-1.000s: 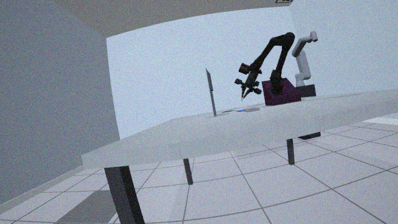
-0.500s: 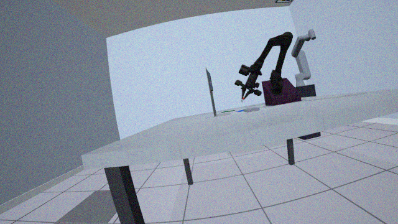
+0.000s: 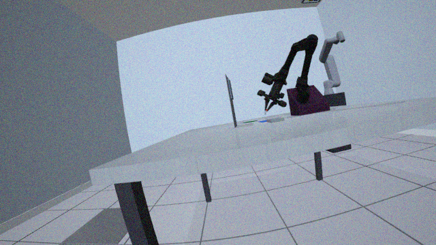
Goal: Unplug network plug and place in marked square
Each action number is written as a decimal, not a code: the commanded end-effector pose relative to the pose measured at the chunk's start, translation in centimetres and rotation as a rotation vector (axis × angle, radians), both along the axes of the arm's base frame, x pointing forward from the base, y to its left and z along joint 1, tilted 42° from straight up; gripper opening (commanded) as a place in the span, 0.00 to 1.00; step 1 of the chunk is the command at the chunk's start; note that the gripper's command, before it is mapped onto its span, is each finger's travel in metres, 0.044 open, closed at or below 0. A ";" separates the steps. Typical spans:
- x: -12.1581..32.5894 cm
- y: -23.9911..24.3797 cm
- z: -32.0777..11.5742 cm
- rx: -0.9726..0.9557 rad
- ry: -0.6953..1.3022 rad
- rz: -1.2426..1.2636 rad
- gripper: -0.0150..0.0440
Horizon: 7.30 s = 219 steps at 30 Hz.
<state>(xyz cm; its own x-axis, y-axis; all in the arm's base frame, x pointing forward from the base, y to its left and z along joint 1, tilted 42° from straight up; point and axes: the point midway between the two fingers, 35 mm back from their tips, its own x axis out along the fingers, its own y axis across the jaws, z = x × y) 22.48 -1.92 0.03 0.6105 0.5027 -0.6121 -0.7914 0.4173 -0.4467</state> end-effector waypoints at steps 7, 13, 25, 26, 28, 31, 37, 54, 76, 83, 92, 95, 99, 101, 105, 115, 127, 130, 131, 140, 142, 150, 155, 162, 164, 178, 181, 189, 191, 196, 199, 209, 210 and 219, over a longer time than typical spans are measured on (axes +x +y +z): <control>-0.2 0.8 -1.0 0.007 0.017 -0.002 0.25; -0.2 1.1 -1.4 0.007 0.017 -0.002 0.25; -0.3 1.9 -2.0 0.009 0.015 -0.003 0.25; -0.3 2.0 -2.1 0.009 0.015 -0.003 0.25; -0.3 2.1 -2.2 0.010 0.015 -0.004 0.25; -0.3 2.3 -2.3 0.010 0.014 -0.004 0.25; -0.4 2.7 -2.6 0.012 0.012 -0.005 0.25; -0.1 3.1 -2.8 0.014 0.011 -0.005 0.25; 0.3 3.3 -2.6 0.012 0.001 -0.003 0.48; 0.2 3.2 -2.6 0.012 0.002 -0.003 0.52; -0.2 2.8 -2.4 0.009 0.006 -0.003 0.52; -0.3 2.6 -2.3 0.008 0.008 -0.002 0.52; -0.5 2.4 -2.1 0.007 0.009 -0.002 0.52; -0.7 2.3 -2.1 0.007 0.010 -0.002 0.52; -0.9 2.2 -1.9 0.007 0.011 -0.002 0.52; -1.4 1.8 -1.5 0.008 0.013 -0.003 0.52; -1.8 1.3 -1.0 0.008 0.014 -0.004 0.52; -1.8 1.0 -0.9 0.007 0.016 -0.003 0.52; -1.8 1.0 -0.8 0.006 0.016 -0.003 0.52; -1.7 0.2 -0.4 0.003 0.019 -0.003 0.52; -1.7 0.1 -0.2 0.002 0.020 -0.003 0.52; -1.7 -0.5 0.3 0.001 0.022 -0.003 0.52; -1.7 -0.9 0.6 0.000 0.023 -0.003 0.52; -1.8 -1.4 1.2 0.000 0.024 -0.003 0.52; -1.8 -1.6 1.3 0.000 0.024 -0.003 0.52; -2.0 -2.5 2.5 0.001 0.023 -0.003 0.52; -2.1 -2.7 2.8 0.002 0.023 -0.003 0.52; -2.3 -3.2 3.6 0.004 0.021 -0.003 0.52; -2.3 -3.4 3.8 0.004 0.020 -0.003 0.52; -2.5 -3.6 4.3 0.006 0.018 -0.004 0.52; -2.6 -3.8 4.6 0.007 0.017 -0.004 0.52; -2.7 -4.6 5.4 0.014 0.030 -0.004 0.52; -2.6 -4.8 5.6 0.013 0.030 -0.005 0.52; -2.5 -6.6 7.4 0.009 0.029 -0.005 0.52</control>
<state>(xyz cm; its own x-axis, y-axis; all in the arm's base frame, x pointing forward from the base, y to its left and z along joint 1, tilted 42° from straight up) 19.92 -7.87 7.00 0.5967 0.5081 -0.6212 -0.8008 0.4276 -0.4195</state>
